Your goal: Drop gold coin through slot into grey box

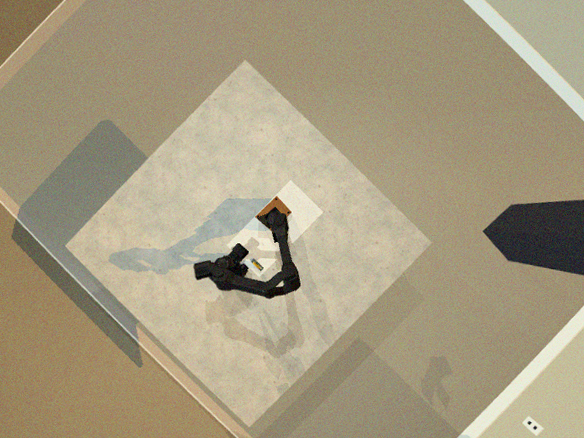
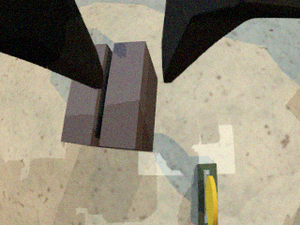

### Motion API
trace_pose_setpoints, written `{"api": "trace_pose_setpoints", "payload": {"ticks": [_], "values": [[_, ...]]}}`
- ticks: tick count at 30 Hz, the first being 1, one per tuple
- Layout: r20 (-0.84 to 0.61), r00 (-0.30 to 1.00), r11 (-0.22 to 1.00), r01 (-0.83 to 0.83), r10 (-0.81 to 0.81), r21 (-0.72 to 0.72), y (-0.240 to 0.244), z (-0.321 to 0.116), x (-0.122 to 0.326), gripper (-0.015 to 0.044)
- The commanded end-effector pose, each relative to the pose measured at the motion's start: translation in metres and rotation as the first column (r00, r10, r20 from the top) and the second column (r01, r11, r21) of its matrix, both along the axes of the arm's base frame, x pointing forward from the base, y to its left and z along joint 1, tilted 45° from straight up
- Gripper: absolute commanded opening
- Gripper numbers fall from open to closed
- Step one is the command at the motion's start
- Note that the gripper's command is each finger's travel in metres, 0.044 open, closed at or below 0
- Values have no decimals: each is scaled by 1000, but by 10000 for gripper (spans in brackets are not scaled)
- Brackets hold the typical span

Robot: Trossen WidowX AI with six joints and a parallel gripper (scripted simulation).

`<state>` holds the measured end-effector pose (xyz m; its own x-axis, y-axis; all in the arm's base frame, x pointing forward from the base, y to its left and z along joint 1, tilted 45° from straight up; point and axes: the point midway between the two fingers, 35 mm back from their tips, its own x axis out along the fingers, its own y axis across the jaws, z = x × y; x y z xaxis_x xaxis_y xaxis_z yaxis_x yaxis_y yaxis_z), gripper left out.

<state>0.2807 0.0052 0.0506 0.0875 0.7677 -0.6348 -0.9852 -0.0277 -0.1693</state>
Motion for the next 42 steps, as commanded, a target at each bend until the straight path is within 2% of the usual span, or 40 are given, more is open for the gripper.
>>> {"api": "trace_pose_setpoints", "payload": {"ticks": [1, 5, 12, 17, 42], "values": [[-80, 997, 998, -26, 21, -53, 33, 39, -25, 161], [-125, 992, 995, -43, 31, -96, 55, 66, -48, 161], [-128, 991, 994, -43, 31, -98, 55, 66, -51, 161], [-127, 991, 994, -43, 31, -97, 78, 43, -51, 161], [-127, 991, 994, -46, 33, -98, 106, 13, -53, 161]]}}
